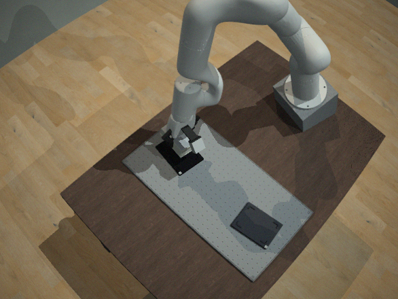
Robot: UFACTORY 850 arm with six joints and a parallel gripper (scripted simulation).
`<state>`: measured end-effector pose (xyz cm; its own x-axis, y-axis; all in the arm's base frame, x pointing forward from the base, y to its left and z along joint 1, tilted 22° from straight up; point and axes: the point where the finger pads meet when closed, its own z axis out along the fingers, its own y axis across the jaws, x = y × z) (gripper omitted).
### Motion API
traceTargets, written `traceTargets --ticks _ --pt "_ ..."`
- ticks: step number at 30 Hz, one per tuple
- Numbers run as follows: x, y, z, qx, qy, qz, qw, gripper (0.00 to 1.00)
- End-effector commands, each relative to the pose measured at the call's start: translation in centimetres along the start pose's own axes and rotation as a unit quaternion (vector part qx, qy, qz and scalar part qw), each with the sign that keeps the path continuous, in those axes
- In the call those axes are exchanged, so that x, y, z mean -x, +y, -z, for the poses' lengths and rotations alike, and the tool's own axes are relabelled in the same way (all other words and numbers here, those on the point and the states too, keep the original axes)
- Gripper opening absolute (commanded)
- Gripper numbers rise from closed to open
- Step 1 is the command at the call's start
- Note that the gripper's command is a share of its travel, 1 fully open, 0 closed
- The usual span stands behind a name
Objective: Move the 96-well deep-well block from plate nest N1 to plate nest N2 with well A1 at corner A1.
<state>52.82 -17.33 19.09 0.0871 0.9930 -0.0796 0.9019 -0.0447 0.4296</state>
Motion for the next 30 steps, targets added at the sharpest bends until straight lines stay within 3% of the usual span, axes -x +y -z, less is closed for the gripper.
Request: traceTargets --ticks 1,30 --pt "0.0 0.1 0.1 -0.032 0.016 0.0 0.999 0.0" --pt "-0.1 -0.1 -3.6 -0.032 0.016 0.0 0.999 0.0"
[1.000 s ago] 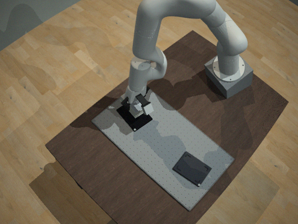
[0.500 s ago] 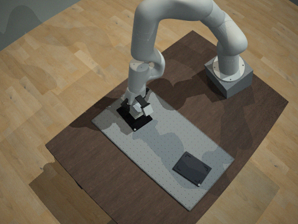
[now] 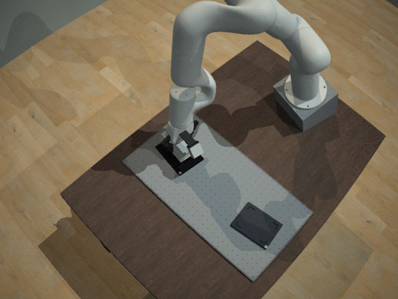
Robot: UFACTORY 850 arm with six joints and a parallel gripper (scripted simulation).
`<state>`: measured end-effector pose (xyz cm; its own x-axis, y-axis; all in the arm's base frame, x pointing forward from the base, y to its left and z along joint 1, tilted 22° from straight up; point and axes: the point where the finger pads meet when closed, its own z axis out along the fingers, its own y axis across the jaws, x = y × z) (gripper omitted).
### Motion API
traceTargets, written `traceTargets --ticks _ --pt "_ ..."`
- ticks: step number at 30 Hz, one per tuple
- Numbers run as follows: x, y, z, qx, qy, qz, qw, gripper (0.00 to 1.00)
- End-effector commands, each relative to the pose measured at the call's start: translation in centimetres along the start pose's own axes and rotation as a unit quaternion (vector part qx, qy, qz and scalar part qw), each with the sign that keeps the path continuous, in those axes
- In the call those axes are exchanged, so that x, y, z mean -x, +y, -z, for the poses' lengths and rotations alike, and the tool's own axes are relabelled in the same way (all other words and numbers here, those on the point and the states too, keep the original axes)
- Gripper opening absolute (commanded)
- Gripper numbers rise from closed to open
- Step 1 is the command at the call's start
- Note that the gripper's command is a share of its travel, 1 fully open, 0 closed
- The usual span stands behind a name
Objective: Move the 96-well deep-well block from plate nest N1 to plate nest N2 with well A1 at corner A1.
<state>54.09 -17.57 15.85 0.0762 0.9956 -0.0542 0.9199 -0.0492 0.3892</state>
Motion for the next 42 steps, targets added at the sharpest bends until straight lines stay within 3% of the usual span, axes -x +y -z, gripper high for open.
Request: traceTargets --ticks 1,25,42 --pt "0.0 0.1 -0.3 -0.01 0.002 0.0 1.0 0.0" --pt "0.0 0.0 -3.9 -0.01 0.002 0.0 1.0 0.0" --pt "0.0 0.0 -4.0 -0.01 0.002 0.0 1.0 0.0"
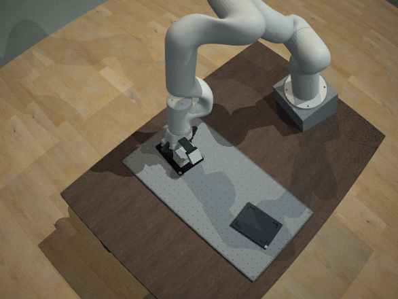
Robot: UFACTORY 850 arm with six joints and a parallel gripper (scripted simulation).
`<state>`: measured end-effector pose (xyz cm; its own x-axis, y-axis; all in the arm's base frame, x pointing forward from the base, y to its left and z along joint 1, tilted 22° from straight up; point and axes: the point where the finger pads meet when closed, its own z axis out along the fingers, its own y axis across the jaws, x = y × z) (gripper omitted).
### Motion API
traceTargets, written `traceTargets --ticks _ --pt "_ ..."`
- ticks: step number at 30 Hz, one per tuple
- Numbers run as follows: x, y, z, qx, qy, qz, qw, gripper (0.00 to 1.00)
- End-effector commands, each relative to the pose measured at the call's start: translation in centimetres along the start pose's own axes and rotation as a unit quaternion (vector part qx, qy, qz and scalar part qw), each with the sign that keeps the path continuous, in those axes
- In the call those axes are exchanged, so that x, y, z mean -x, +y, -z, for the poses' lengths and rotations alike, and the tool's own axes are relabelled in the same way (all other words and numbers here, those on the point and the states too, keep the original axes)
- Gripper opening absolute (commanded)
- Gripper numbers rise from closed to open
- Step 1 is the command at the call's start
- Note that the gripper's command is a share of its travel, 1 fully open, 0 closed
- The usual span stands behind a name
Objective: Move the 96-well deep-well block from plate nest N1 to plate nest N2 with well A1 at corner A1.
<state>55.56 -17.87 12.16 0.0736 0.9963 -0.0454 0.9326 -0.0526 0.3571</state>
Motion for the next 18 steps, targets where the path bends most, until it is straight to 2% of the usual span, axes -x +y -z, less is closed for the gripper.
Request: traceTargets --ticks 1,18 --pt "0.01 0.04 0.03 0.007 -0.002 0.0 1.0 0.0" --pt "0.01 0.03 -0.19 0.007 -0.002 0.0 1.0 0.0"
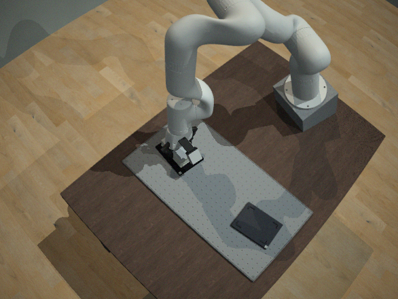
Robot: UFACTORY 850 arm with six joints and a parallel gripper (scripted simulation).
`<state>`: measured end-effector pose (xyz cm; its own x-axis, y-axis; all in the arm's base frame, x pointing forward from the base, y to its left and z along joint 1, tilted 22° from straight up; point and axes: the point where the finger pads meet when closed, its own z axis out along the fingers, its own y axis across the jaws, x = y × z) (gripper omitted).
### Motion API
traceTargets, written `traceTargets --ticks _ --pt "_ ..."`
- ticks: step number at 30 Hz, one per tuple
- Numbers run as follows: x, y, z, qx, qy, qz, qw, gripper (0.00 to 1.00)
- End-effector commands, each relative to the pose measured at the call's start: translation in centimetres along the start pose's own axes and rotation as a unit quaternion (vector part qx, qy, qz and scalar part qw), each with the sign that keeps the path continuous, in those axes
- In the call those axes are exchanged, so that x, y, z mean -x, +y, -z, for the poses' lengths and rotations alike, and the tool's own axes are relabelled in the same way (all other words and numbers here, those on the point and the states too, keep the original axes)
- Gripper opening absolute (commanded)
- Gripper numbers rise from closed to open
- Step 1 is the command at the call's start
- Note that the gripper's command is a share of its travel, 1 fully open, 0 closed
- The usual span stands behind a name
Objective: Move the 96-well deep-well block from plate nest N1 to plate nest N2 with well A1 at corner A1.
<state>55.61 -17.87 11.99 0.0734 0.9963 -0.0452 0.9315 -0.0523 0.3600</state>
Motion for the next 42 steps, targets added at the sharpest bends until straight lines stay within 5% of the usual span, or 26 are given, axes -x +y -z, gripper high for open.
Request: traceTargets --ticks 1,42 --pt "0.01 0.05 -0.03 0.006 -0.002 0.0 1.0 0.0" --pt "0.01 0.06 -0.62 0.006 -0.002 0.0 1.0 0.0"
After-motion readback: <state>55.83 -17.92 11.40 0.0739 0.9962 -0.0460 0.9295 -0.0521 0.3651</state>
